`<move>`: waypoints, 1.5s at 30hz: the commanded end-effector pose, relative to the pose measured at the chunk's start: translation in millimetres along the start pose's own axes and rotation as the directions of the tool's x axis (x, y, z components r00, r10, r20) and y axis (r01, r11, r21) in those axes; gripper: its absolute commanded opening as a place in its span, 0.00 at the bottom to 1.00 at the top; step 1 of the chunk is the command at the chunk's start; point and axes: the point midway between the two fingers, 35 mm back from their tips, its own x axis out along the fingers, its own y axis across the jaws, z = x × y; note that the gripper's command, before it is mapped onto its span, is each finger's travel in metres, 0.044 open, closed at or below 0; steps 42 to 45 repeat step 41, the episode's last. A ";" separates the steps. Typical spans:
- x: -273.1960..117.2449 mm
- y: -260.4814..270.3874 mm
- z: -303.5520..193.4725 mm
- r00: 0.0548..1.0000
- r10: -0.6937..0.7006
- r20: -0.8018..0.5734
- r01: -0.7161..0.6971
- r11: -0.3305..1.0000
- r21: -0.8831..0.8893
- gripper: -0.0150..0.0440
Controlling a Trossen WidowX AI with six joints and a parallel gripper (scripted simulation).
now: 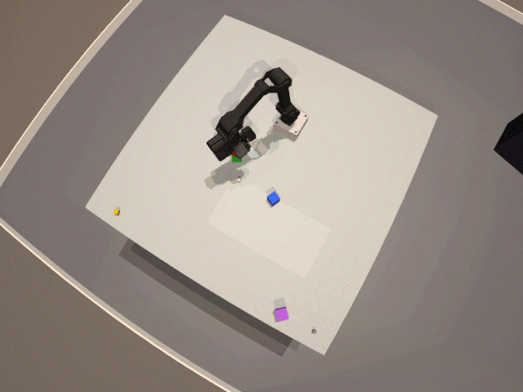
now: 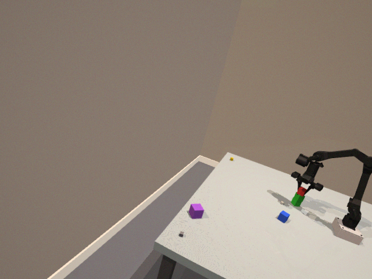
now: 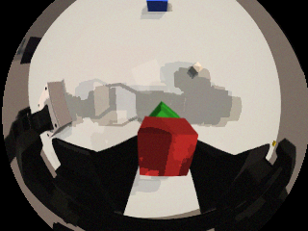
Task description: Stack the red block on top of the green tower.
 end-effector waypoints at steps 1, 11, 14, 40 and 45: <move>-2.0 0.7 -0.8 1.000 0.006 -0.005 -0.006 1.000 -0.005 0.25; -0.2 1.1 -0.1 1.000 0.006 0.000 -0.006 1.000 0.000 0.65; -0.2 1.1 -0.1 1.000 0.006 0.000 -0.006 1.000 0.000 0.79; -0.2 1.1 -0.1 1.000 0.006 0.000 -0.006 1.000 0.000 1.00; -0.2 1.1 -0.1 1.000 0.006 0.000 -0.006 1.000 0.000 1.00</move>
